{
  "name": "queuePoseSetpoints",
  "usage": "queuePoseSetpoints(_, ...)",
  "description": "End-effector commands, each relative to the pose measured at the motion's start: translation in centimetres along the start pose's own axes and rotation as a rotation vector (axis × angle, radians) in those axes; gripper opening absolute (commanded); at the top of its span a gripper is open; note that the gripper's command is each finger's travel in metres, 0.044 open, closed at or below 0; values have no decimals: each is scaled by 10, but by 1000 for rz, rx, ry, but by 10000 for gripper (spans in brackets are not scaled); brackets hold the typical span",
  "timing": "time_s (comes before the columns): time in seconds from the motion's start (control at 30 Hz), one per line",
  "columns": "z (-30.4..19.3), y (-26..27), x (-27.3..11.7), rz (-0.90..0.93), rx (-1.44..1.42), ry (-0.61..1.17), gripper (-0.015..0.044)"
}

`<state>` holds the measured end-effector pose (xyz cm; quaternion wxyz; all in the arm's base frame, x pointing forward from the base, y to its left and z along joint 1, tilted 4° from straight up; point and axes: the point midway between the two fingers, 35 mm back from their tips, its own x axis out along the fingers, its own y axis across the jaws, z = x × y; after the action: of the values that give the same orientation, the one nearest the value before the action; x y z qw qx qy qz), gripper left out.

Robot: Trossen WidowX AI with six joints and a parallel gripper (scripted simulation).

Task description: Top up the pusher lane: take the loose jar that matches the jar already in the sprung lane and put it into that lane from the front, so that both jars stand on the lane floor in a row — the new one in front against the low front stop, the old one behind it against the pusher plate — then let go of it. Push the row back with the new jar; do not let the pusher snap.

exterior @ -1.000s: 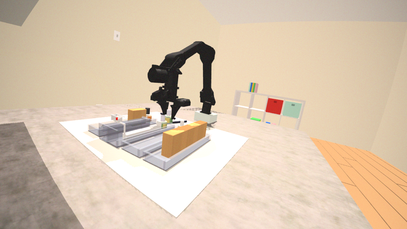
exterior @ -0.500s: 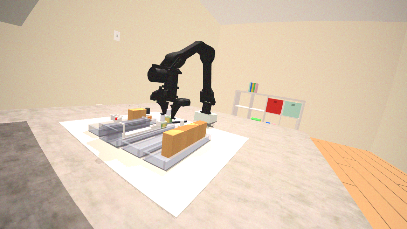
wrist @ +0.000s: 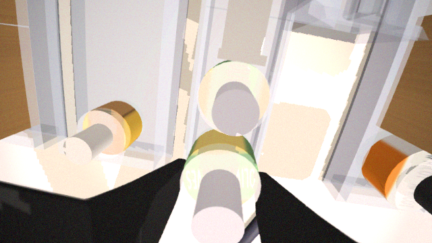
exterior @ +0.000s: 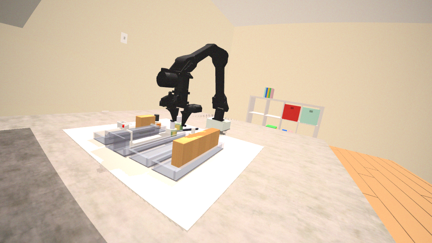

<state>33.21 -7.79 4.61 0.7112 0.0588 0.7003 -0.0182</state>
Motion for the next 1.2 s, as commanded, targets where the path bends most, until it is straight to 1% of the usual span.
queuePoseSetpoints(0.0,8,0,-3,0,2,-30,0)
queuePoseSetpoints(1.17,12,0,-3,0,2,-30,0)
